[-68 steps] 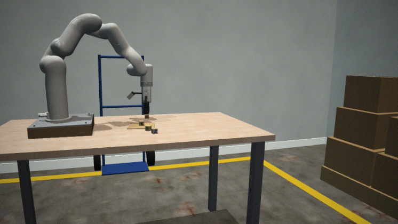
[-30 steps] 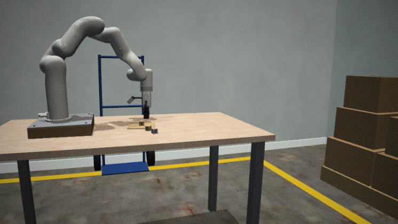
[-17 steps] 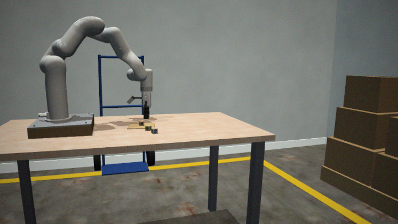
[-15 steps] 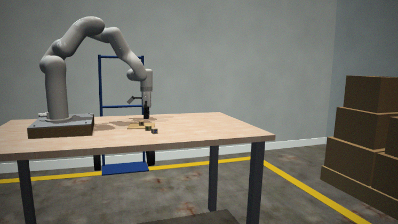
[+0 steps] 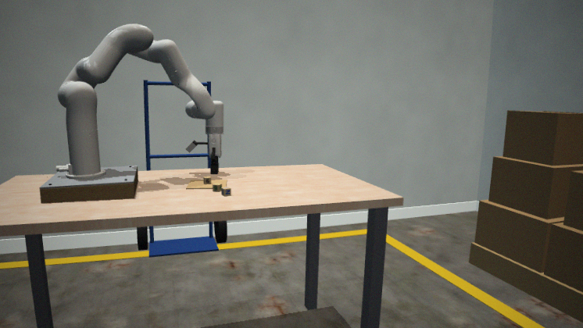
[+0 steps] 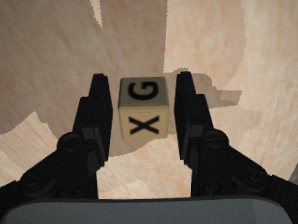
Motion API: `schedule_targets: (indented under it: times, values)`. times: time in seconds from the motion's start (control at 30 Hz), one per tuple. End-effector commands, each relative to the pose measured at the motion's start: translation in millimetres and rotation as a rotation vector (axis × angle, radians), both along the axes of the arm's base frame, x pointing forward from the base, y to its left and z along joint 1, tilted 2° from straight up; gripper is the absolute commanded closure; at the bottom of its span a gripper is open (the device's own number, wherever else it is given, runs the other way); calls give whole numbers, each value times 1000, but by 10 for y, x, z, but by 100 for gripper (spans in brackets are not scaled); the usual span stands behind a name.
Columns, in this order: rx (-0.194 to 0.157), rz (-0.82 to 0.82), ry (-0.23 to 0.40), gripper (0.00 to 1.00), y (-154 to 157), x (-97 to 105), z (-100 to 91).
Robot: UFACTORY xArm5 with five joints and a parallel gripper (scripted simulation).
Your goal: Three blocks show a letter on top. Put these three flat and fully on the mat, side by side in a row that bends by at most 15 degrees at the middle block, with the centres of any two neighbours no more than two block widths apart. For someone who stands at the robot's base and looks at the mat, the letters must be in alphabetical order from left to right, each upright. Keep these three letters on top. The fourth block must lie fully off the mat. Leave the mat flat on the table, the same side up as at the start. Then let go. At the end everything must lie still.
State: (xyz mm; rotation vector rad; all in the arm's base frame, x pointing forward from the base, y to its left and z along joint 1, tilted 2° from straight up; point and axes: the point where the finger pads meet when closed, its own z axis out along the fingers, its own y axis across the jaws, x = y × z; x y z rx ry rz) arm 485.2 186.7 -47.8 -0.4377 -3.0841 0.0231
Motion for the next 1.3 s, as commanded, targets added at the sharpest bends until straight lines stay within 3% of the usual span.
schedule_targets:
  times: [0.0, 0.33, 0.37, 1.27]
  values:
    - [1, 0, -4, 58, 6, 15, 15]
    - [1, 0, -4, 58, 6, 15, 15]
    - [1, 0, -4, 79, 6, 15, 15]
    - [1, 0, -4, 79, 6, 15, 15]
